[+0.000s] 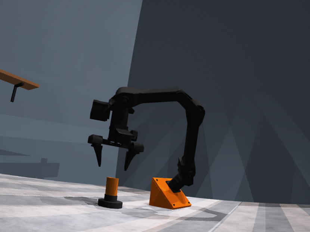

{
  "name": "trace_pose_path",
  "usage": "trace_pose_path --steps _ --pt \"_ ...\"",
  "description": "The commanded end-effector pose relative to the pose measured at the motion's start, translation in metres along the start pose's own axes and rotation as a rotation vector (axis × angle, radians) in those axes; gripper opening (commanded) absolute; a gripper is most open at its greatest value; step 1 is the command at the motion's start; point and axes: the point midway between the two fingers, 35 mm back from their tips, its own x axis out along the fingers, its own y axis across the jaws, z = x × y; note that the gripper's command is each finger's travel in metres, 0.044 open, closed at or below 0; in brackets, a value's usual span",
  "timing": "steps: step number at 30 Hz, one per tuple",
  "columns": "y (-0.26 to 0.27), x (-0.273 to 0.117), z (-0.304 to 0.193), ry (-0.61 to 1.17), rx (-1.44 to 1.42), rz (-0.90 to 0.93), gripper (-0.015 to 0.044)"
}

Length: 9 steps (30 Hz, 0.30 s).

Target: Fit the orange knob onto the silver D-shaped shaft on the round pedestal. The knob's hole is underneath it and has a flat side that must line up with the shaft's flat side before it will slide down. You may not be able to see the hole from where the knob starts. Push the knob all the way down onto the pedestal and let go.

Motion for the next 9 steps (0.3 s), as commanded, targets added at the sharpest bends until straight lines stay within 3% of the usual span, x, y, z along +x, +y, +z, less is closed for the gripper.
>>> trace_pose_path --steps 1,9 --pt "0.0011 -0.0158 0.0000 0.004 -0.003 0.011 0.0440" --pt "-0.0005 -0.0158 0.0001 0.004 -0.003 0.011 0.0440"
